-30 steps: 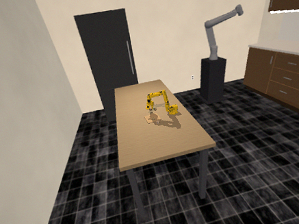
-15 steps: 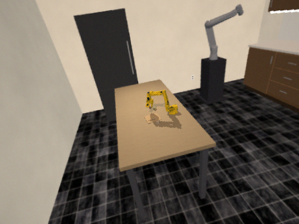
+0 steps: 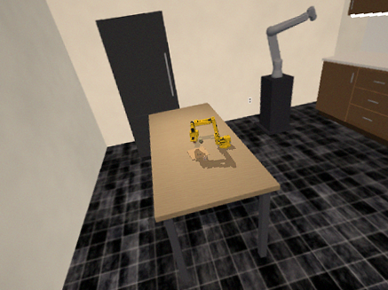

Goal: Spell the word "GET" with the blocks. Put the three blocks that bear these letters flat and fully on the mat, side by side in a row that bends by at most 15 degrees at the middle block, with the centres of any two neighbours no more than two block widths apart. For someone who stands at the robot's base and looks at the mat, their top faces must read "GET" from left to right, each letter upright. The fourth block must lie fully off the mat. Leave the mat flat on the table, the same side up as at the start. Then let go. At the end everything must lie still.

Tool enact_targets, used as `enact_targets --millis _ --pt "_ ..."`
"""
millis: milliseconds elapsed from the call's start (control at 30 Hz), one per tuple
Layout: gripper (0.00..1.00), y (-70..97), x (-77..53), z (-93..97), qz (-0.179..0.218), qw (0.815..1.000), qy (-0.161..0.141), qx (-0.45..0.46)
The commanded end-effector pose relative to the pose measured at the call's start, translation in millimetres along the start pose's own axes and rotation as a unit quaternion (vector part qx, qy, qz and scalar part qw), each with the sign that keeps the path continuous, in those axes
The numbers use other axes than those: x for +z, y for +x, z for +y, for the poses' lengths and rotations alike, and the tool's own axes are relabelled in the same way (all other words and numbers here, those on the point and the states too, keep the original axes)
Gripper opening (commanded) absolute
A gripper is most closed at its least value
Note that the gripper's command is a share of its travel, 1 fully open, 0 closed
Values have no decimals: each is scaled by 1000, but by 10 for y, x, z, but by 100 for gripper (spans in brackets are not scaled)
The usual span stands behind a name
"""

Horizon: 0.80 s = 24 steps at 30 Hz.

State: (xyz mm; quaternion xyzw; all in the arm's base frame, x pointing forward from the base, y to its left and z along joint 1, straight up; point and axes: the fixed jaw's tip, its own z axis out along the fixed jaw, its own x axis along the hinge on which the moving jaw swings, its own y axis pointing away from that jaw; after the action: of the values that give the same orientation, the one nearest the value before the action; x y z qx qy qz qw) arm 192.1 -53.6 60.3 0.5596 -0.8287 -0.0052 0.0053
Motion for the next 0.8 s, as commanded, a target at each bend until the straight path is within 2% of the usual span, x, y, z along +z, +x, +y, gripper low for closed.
enact_targets --millis 0,33,200,333,467,767 --pt "0 -219 -100 -16 -5 997 36 -67" --pt "0 -219 -100 -16 -5 997 36 -67" --pt "0 -548 -81 112 -6 983 36 -177" --pt "0 -708 -70 200 -7 971 36 -235" --pt "0 -764 -66 236 -7 966 35 -255" --pt "0 -767 -66 238 -7 966 35 -256"
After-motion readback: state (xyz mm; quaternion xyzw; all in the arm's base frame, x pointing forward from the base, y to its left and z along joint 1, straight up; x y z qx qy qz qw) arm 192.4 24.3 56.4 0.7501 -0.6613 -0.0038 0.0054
